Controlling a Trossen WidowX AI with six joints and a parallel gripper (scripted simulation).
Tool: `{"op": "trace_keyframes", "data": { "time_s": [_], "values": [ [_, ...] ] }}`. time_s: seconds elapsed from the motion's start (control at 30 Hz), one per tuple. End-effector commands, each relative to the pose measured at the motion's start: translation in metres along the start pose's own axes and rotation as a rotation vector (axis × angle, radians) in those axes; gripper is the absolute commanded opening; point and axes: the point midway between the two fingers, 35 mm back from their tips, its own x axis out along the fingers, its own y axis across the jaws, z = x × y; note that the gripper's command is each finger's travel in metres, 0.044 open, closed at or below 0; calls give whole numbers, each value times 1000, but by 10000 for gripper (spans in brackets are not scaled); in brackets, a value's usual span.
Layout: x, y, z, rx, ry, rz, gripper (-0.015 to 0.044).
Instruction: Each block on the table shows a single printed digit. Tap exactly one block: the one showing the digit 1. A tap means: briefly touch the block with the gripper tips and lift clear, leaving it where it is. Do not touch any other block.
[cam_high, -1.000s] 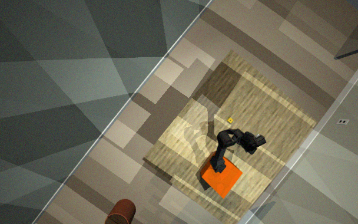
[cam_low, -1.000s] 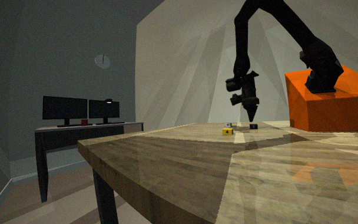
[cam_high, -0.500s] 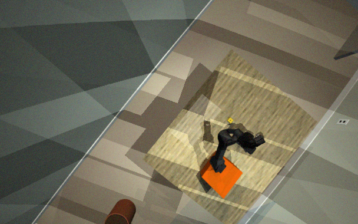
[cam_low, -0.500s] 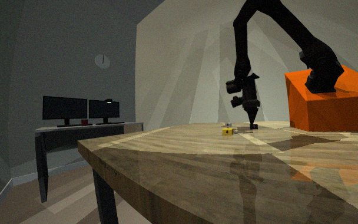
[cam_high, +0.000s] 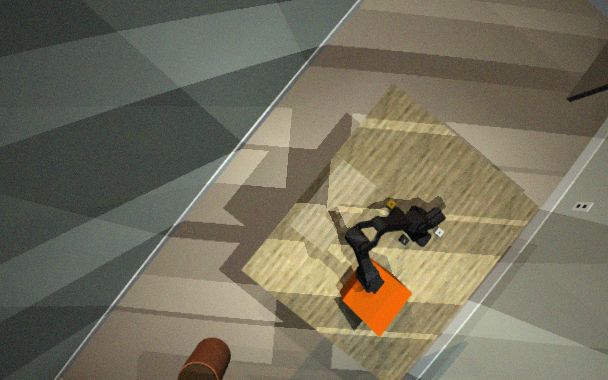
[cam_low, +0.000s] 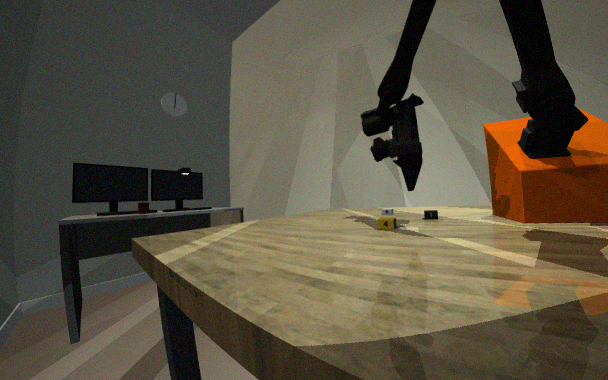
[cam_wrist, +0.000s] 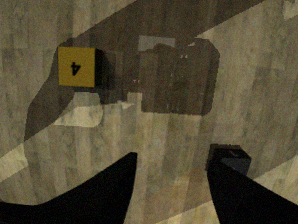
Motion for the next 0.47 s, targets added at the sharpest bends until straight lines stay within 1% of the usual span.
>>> {"op": "trace_keyframes", "data": {
  "time_s": [0.0,0.1,0.13,0.23,0.43],
  "values": [
    [-23,66,4,-5,-4,8,309],
    [-38,113,-4,-6,-3,18,387],
    [-44,128,-9,-6,-3,23,400],
    [-56,161,-24,-7,1,36,400],
    [-56,162,-24,-7,1,37,400]
  ]
}}
